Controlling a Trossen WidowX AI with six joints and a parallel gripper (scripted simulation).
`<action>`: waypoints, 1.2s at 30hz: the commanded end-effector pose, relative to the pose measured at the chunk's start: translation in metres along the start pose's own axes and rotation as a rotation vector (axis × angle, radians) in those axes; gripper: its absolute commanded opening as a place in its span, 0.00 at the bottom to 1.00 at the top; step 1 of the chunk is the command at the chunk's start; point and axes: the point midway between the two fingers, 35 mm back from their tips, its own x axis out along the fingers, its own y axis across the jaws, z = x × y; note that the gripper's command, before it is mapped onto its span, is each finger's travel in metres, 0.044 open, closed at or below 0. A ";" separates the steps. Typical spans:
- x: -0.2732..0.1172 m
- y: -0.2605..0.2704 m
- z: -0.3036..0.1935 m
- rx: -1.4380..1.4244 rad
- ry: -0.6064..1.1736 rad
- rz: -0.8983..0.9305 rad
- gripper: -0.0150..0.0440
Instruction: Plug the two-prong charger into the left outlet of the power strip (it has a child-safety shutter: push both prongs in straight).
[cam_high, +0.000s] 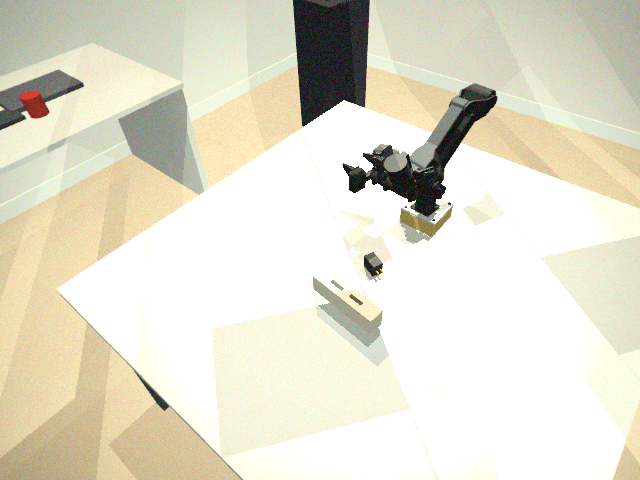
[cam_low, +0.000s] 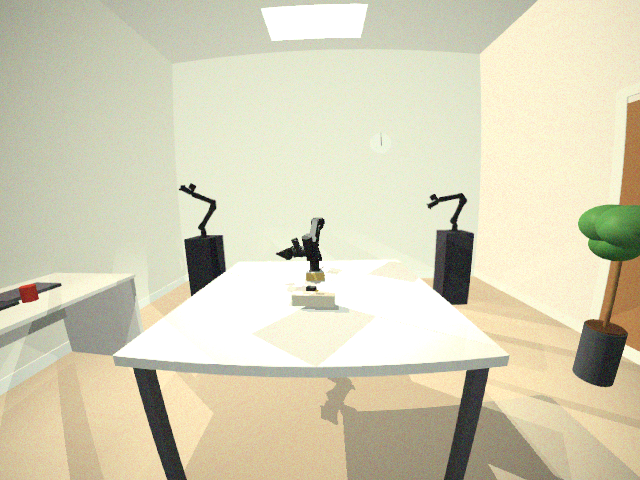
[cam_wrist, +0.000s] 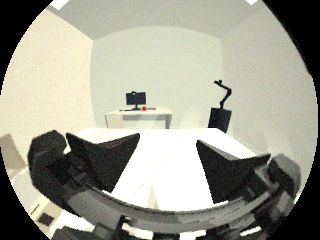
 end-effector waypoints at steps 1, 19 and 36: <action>0.000 0.001 0.000 -0.006 0.002 0.003 0.98; -0.015 0.075 -0.015 -0.645 0.145 0.343 1.00; -0.050 0.124 -0.046 -1.239 0.241 0.721 1.00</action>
